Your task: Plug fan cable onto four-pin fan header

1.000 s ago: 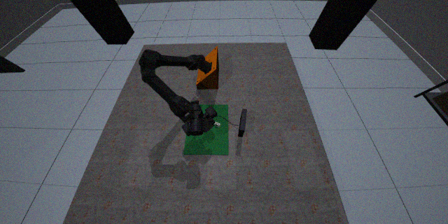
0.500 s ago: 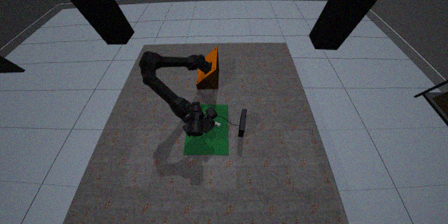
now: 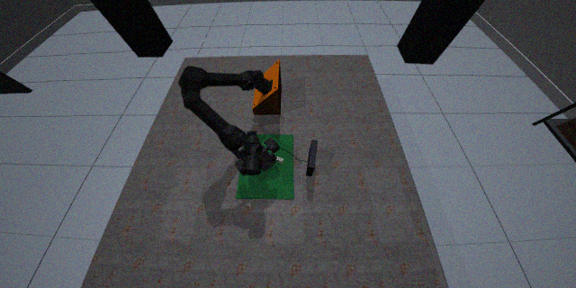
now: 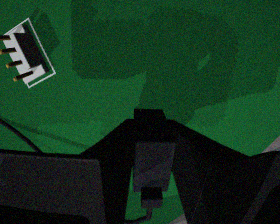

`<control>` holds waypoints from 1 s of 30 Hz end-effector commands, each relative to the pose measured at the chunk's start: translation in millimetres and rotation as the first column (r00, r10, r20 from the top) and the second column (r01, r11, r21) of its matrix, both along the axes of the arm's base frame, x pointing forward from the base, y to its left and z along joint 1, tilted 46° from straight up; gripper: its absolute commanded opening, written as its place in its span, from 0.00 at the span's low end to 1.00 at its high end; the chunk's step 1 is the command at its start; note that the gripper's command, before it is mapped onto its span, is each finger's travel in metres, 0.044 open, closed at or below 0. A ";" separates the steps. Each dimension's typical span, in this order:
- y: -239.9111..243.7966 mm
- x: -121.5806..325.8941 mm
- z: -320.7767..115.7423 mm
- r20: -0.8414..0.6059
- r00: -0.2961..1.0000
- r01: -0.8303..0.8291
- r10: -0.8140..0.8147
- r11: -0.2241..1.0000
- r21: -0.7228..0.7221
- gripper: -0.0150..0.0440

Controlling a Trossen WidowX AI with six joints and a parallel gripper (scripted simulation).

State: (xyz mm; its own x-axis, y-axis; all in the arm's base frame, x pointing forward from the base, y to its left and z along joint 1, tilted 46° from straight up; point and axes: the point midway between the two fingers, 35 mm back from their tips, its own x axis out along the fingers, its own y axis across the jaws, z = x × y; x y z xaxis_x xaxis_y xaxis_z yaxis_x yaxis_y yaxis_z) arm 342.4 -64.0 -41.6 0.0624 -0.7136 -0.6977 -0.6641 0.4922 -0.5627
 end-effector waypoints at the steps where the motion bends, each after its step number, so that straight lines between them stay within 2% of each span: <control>1: 0.0 0.2 0.1 0.001 1.000 0.001 -0.001 1.000 0.001 0.25; 3: 2.1 0.2 1.9 0.000 1.000 0.000 0.000 1.000 0.001 0.25; 7: 34.4 -2.3 32.6 -0.007 1.000 -0.003 0.003 1.000 -0.003 0.25; 14: 36.9 -3.0 32.7 0.009 1.000 0.013 -0.013 1.000 -0.002 0.25; 22: 43.0 -4.0 26.6 0.199 0.959 0.199 -0.202 0.979 0.037 0.25; 30: 49.0 -5.2 20.4 0.375 0.844 0.370 -0.384 0.922 0.111 0.25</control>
State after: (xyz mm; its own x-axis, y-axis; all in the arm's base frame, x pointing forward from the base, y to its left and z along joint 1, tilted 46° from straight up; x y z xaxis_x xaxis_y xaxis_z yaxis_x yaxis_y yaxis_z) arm 337.4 -18.2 -17.7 0.0615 -0.7173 -0.6940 -0.2655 0.6585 -0.7042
